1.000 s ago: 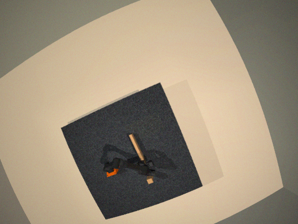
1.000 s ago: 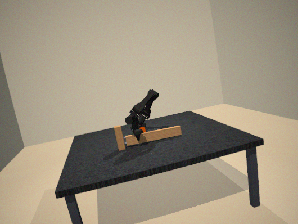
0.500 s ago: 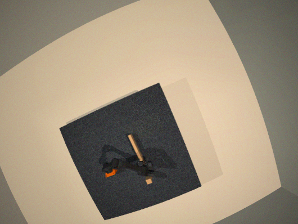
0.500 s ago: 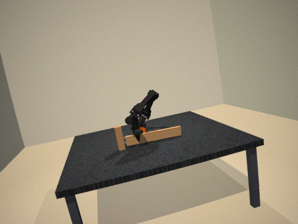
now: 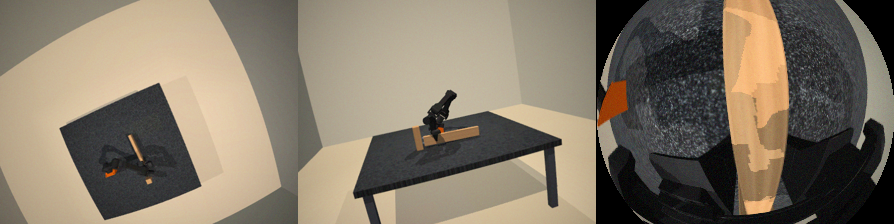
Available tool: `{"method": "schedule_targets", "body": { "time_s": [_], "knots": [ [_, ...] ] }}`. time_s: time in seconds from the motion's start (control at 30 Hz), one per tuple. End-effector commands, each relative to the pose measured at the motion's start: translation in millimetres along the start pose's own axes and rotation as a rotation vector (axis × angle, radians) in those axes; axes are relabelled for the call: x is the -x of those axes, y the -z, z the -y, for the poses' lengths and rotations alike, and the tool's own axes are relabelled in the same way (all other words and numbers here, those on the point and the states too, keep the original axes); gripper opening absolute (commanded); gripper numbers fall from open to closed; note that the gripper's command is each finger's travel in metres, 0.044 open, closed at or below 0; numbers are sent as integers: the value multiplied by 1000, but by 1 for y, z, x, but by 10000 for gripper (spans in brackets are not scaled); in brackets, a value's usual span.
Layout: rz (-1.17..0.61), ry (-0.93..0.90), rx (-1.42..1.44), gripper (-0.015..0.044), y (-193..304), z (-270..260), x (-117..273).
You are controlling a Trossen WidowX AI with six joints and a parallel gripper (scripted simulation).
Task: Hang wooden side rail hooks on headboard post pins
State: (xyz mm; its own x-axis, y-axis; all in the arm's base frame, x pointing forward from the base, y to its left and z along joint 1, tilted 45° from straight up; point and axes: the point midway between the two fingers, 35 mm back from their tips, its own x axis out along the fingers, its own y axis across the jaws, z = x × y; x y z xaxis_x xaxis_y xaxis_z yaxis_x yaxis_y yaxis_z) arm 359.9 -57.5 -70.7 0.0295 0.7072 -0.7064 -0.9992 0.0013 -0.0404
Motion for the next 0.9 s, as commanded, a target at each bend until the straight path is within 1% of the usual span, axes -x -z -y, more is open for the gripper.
{"method": "schedule_targets", "body": {
  "time_s": [0.0, 0.87],
  "knots": [
    [-7, 5, 1, 0, 4, 0, 3],
    [-7, 5, 1, 0, 6, 0, 3]
  ]
}}
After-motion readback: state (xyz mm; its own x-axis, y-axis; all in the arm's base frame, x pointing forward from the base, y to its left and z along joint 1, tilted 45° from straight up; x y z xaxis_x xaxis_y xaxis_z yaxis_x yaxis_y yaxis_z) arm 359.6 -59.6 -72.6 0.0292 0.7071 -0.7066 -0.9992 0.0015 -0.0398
